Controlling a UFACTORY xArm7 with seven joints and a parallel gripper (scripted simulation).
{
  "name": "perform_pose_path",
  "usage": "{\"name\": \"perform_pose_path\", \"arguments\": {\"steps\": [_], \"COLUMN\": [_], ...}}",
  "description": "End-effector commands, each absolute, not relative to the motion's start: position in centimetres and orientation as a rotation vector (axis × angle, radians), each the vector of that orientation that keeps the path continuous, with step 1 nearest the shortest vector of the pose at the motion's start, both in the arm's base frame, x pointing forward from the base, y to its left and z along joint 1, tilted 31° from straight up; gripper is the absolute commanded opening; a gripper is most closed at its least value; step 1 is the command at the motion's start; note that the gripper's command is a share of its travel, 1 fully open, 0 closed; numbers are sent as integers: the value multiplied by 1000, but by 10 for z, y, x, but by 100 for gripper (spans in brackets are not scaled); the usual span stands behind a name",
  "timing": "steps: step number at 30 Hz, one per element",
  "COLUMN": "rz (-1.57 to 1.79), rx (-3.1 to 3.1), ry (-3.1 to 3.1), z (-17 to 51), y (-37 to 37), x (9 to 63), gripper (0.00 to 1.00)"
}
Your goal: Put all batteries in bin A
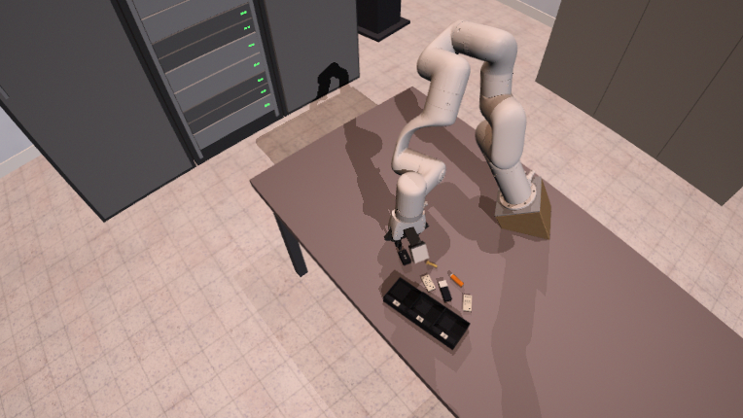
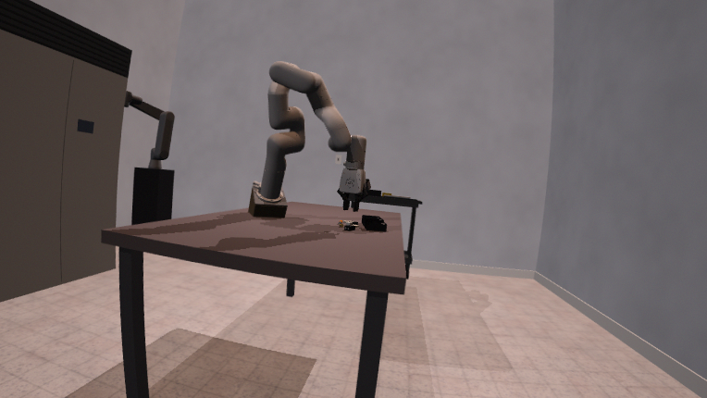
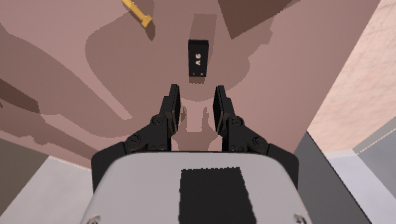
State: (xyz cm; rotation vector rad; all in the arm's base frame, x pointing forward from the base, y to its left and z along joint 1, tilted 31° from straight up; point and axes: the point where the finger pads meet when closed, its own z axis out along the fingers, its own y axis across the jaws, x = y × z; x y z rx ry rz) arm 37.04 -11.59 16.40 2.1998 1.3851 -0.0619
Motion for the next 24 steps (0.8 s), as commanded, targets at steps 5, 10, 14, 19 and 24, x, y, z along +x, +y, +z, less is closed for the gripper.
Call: {"name": "perform_pose_path", "arguments": {"steps": [5, 10, 14, 19, 24], "rz": [-52, -52, -52, -52, -52], "rx": [2193, 2193, 2193, 2193, 2193], "ry": [1397, 1397, 1397, 1397, 1397], "z": [165, 165, 164, 164, 164], "y": [-114, -113, -112, -112, -111], "x": [374, 374, 374, 375, 375], "gripper": [42, 42, 42, 42, 42]}}
